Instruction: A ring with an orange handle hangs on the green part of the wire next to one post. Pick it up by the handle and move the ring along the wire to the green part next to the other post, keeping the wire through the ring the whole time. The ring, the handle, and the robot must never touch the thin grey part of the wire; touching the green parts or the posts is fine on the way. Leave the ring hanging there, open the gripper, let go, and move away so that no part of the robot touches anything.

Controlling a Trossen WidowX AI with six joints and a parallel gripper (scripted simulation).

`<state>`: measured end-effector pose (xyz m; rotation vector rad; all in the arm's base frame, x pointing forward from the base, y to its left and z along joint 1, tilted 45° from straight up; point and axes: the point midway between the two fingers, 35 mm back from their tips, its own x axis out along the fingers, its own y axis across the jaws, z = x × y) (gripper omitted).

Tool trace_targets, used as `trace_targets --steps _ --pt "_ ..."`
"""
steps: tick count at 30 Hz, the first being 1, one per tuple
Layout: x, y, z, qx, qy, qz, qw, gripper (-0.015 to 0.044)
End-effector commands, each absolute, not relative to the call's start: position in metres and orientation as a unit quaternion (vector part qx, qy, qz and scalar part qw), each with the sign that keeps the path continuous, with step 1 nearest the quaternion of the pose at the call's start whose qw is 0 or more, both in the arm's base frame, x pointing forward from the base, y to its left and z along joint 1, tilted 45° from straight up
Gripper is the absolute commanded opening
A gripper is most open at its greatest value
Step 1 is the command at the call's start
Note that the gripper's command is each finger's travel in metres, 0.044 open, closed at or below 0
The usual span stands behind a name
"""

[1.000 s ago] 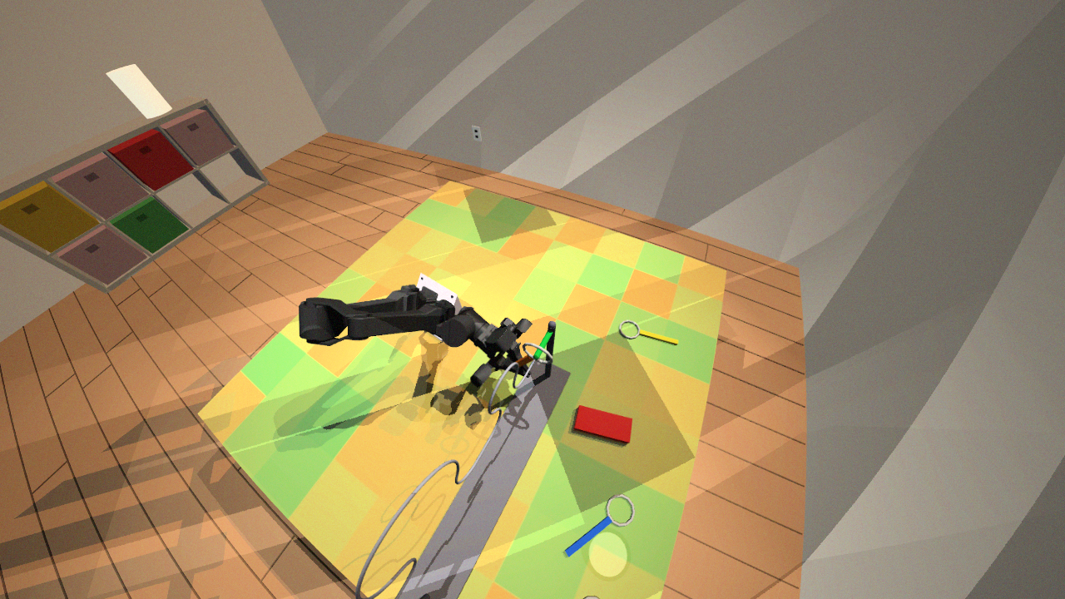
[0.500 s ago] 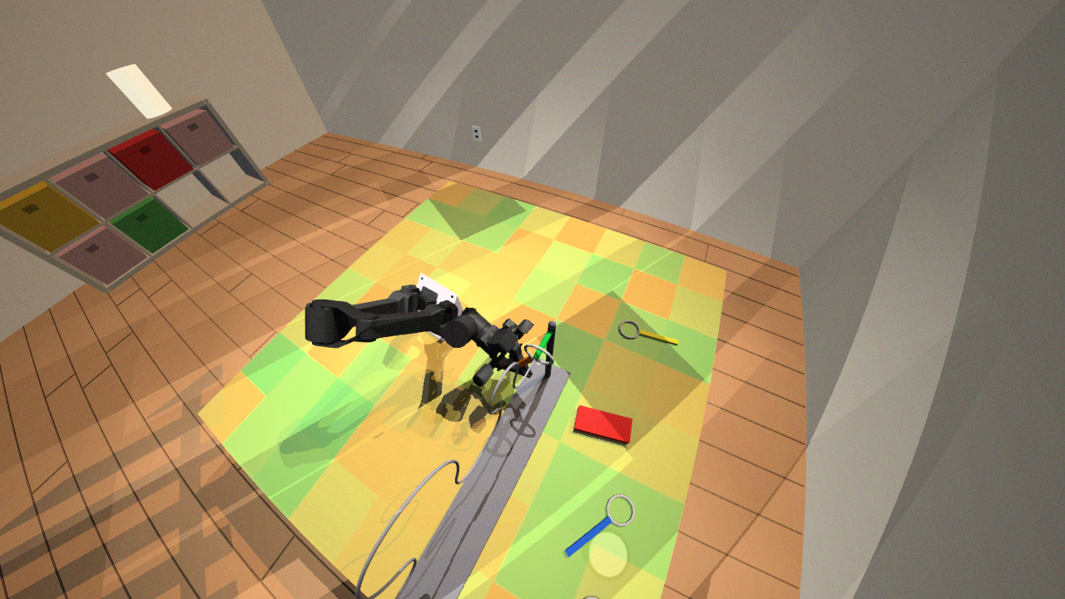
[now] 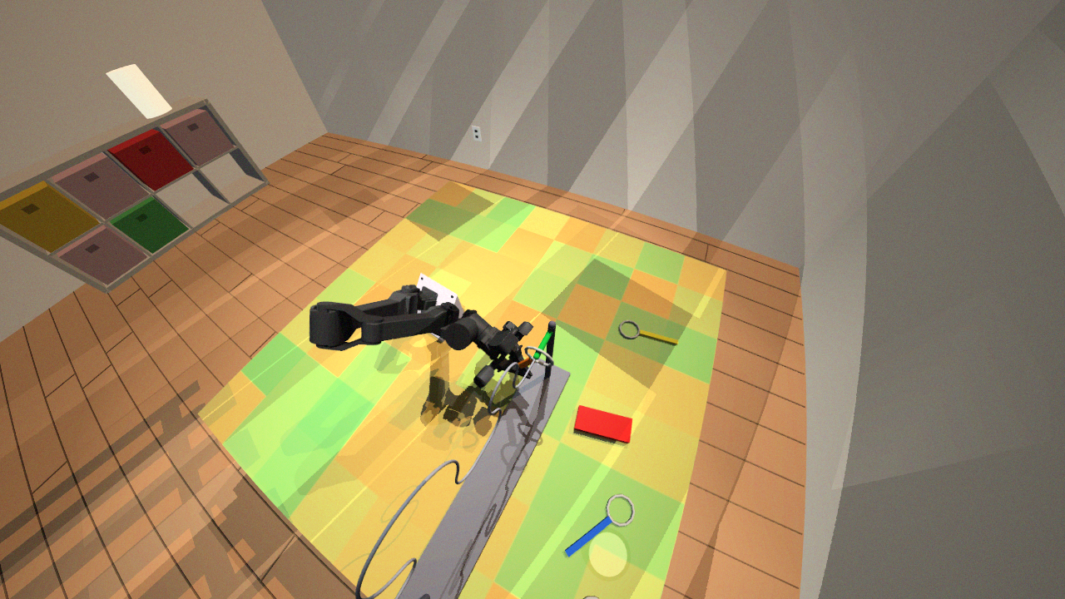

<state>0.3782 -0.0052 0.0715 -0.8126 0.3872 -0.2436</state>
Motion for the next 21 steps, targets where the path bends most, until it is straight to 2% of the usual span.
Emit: trace_targets --steps 1,14,21 --pt "0.3779 -0.0051 0.0699 -0.394 0.188 -0.115 0.892 -0.015" --pt "0.3779 -0.0051 0.0699 -0.394 0.188 -0.115 0.892 -0.015" --pt "0.3782 -0.0052 0.0708 -0.392 0.187 -0.117 0.893 0.0034"
